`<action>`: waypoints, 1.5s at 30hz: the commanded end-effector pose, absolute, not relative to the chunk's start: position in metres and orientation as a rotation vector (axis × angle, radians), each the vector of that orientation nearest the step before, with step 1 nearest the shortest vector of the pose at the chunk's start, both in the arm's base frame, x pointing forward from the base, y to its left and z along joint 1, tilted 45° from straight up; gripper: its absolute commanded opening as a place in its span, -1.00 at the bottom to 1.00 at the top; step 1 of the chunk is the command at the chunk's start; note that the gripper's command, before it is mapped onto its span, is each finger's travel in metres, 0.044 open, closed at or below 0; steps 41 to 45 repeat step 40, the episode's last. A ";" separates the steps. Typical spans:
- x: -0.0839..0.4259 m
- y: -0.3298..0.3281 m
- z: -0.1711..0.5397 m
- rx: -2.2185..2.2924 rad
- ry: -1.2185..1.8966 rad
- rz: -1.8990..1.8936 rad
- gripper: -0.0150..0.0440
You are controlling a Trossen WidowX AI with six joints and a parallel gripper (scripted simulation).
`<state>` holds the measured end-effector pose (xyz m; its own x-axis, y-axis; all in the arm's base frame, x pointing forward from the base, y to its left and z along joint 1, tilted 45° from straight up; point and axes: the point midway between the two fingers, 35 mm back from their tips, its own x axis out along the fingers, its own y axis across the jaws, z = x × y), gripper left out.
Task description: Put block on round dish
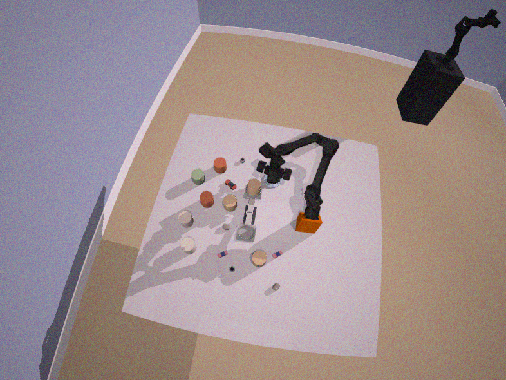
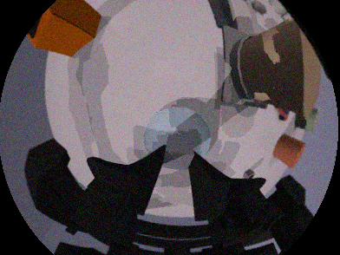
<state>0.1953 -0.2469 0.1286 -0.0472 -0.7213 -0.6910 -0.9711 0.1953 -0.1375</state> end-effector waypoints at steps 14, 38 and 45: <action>0.195 -0.247 0.129 -1.583 1.826 0.491 0.84; 0.198 -0.180 0.189 -1.582 1.827 0.522 1.00; 0.198 -0.180 0.189 -1.582 1.827 0.522 1.00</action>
